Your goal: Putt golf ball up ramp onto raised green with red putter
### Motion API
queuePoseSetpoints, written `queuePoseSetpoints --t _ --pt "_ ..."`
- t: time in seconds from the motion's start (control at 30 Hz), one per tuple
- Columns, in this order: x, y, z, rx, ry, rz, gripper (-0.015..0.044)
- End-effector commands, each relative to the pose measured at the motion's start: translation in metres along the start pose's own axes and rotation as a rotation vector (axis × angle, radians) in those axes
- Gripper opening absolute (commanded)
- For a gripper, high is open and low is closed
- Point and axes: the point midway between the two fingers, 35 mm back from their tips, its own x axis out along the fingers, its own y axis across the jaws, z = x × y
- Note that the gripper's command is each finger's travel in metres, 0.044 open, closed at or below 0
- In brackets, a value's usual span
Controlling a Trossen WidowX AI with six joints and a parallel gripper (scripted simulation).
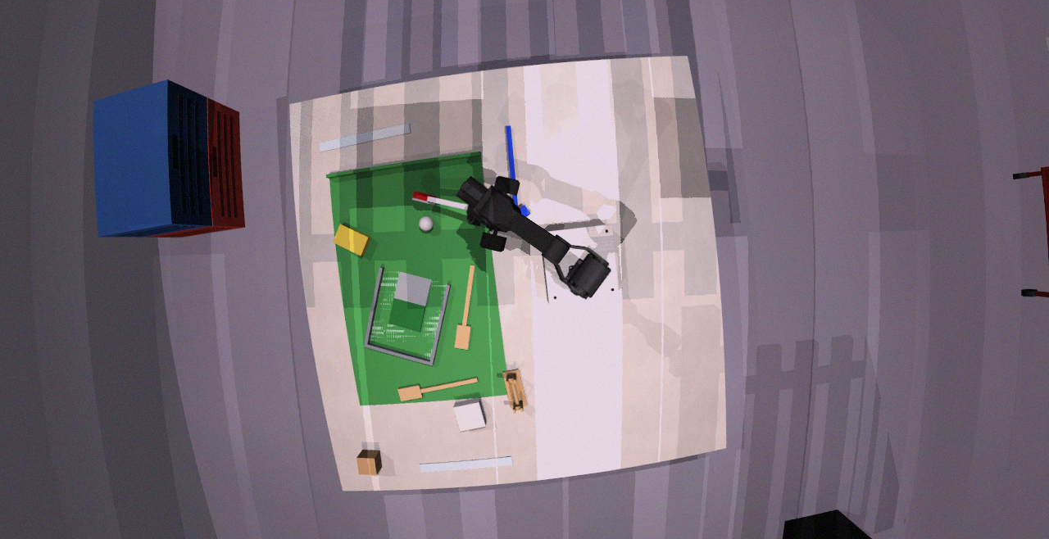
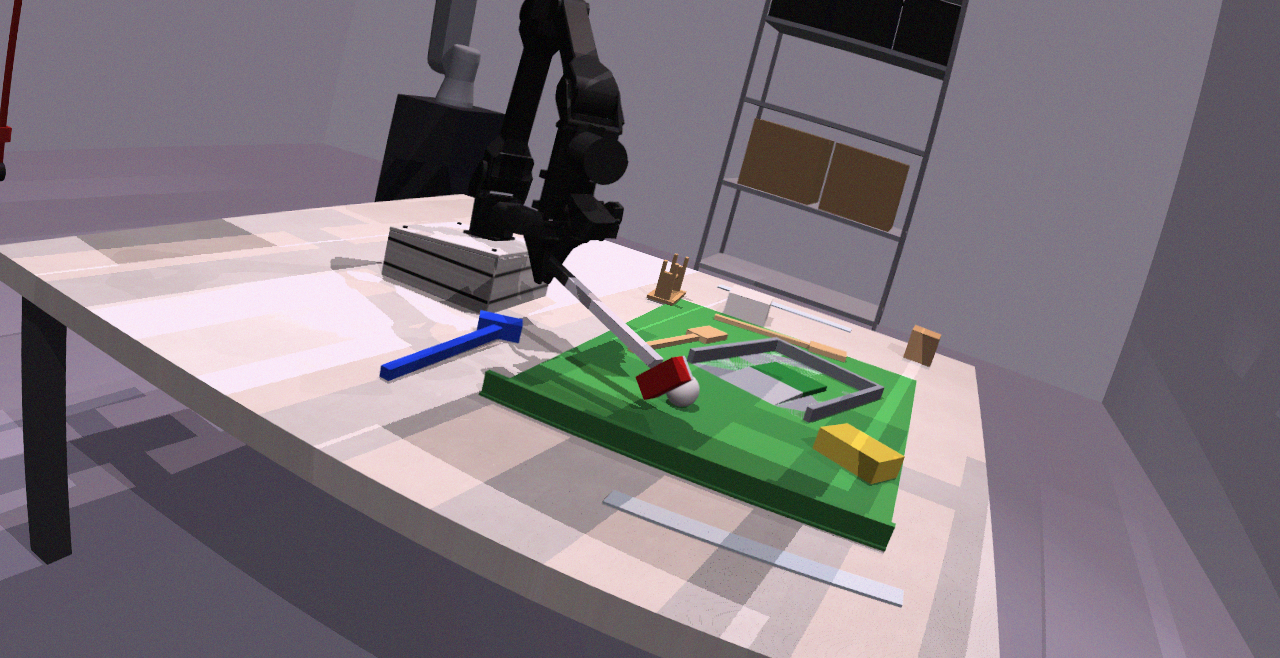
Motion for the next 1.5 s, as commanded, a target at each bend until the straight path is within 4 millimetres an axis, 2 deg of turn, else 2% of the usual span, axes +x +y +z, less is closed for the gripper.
queuePoseSetpoints --t 0.0,0.2,0.57,0.7,0.9,1.13,1.2,1.23,1.33,1.47 --pt "0.009 0.000 -0.001 0.003 0.006 -0.002 0.0000" --pt "0.017 0.000 -0.001 0.003 0.006 -0.002 0.0000" --pt "0.013 0.000 -0.001 0.001 0.002 0.001 0.0000" --pt "0.014 -0.007 -0.001 0.001 0.003 0.000 0.0000" --pt "0.017 -0.030 -0.001 0.003 0.006 -0.004 0.0000" --pt "0.017 -0.027 -0.003 0.010 0.008 -0.001 0.0000" --pt "0.016 -0.018 -0.001 0.010 0.007 0.000 0.0000" --pt "0.016 -0.007 0.002 0.009 0.006 0.000 0.0000" --pt "0.016 0.036 0.007 0.006 0.004 0.003 0.0000" --pt "0.016 0.091 0.003 0.003 0.005 0.007 0.0000"
